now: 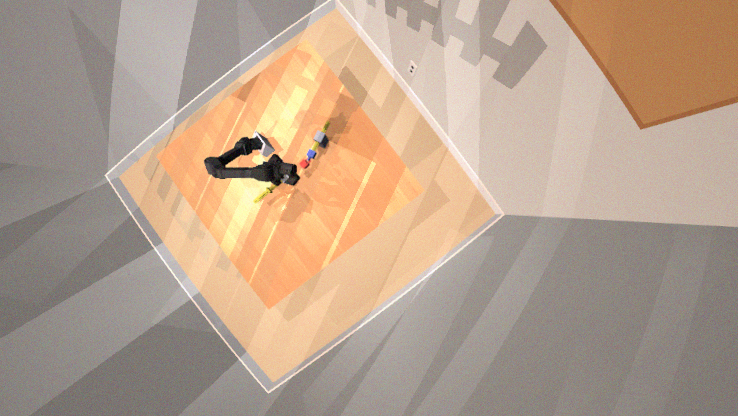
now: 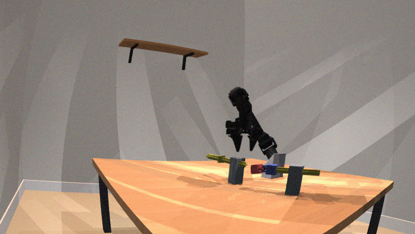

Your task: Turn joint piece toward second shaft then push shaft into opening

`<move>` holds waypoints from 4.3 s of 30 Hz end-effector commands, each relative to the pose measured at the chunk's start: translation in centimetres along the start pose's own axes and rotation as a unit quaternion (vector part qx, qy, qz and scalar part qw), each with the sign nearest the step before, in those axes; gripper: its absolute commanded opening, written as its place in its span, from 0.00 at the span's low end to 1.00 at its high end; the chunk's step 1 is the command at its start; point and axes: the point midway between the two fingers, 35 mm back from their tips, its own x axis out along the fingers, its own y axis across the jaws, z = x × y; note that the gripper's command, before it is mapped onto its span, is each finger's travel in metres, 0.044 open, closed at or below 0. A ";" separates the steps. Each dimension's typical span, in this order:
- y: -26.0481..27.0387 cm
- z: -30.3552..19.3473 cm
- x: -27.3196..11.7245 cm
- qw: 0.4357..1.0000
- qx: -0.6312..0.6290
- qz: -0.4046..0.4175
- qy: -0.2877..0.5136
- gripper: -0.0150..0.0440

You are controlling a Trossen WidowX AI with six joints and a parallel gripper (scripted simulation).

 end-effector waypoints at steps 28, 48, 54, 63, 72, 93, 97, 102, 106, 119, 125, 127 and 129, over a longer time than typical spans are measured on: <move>0.3 -2.1 8.1 1.000 0.017 0.000 0.004 1.00; 0.2 -6.4 9.6 1.000 0.017 0.000 0.005 1.00; 0.2 -6.4 10.6 1.000 0.017 0.000 0.004 1.00; 0.2 -6.4 11.5 1.000 0.017 0.000 0.004 0.91; 0.2 -6.4 11.5 1.000 0.017 0.000 0.004 0.56; 0.2 -6.4 11.5 1.000 0.017 0.000 0.004 0.56; 0.2 -6.4 11.5 1.000 0.017 0.000 0.004 0.56; 0.2 -6.4 11.5 1.000 0.017 0.000 0.004 0.56; 0.2 -6.4 11.5 1.000 0.017 0.000 0.004 0.56; 0.2 -6.4 11.5 1.000 0.017 0.000 0.004 0.56; 0.2 -6.4 11.5 1.000 0.017 0.000 0.004 0.56; 0.2 -6.4 11.5 1.000 0.017 0.000 0.004 0.56; 0.2 -6.4 11.5 1.000 0.017 0.000 0.004 0.56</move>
